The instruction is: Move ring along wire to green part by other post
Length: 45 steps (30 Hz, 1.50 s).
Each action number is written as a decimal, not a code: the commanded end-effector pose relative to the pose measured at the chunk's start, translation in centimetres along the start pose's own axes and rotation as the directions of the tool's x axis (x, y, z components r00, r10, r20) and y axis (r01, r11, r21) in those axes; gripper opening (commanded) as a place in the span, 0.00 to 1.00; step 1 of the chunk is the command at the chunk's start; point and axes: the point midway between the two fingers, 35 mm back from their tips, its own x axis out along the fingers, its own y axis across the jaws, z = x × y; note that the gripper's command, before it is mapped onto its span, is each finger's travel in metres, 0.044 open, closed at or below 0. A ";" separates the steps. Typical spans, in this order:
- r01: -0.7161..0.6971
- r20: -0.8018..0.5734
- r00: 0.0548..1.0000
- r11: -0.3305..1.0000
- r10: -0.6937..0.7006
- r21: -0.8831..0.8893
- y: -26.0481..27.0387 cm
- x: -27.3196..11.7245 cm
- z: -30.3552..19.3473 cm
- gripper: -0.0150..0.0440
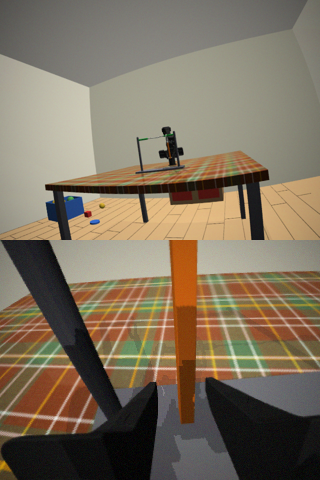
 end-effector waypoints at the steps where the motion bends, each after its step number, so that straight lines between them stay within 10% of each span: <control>1: 0.001 -0.002 1.000 1.000 -0.001 0.002 0.0 -0.8 -0.2 0.53; 38: 0.003 -0.003 1.000 1.000 -0.003 0.004 -0.1 -3.1 -0.4 0.53; 45: -0.001 -0.006 1.000 1.000 0.001 0.002 0.1 -5.9 -0.2 0.84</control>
